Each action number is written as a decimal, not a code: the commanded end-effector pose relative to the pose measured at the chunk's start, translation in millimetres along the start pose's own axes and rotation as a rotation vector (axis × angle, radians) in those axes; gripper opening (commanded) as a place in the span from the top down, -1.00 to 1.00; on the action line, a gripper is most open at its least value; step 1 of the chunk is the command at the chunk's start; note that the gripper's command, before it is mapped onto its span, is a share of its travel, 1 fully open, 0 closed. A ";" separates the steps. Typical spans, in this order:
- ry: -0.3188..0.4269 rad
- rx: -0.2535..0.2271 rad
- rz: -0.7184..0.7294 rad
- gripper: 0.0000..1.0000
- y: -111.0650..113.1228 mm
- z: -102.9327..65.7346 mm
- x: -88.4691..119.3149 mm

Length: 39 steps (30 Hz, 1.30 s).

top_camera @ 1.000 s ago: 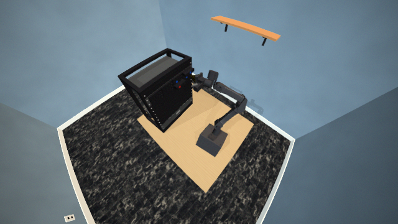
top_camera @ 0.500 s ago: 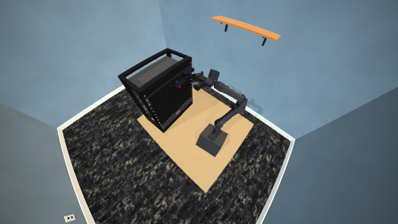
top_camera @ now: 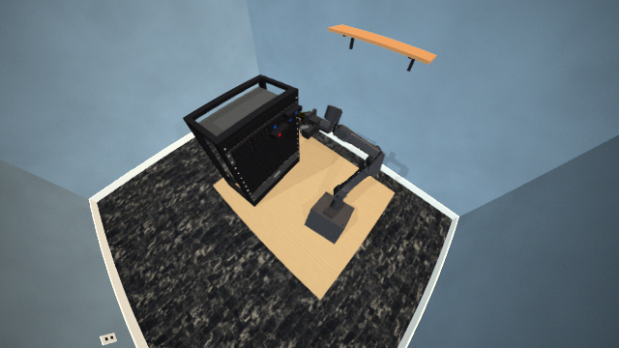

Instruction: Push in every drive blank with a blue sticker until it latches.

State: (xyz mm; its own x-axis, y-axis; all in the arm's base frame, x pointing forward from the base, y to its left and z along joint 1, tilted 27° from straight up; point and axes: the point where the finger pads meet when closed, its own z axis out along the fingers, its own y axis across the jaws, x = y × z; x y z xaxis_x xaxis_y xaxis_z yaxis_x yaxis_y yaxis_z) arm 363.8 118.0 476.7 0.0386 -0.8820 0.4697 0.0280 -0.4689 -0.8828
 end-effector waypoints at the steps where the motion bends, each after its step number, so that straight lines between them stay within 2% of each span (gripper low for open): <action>1: 0.000 0.048 0.036 1.00 -19.2 -7.8 5.4; 5: -0.001 0.047 0.035 1.00 -19.0 -7.1 4.8; 7: -0.006 0.039 0.030 1.00 -15.5 2.2 -0.9; 11: 0.009 0.031 0.029 1.00 -10.9 11.2 3.8; 13: -0.005 0.039 0.030 1.00 -13.8 10.2 -1.9; 22: -0.008 0.040 0.030 1.00 -14.2 10.0 -2.7; 28: 0.009 0.031 0.029 1.00 -14.1 21.1 2.3; 39: -0.002 0.037 0.029 1.00 -16.5 20.7 -1.7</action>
State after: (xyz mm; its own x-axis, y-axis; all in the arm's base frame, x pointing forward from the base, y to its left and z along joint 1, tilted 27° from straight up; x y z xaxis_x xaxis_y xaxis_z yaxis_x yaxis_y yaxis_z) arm 379.4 116.5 472.2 0.0270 -0.8776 0.4787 -0.0003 -0.4789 -0.8779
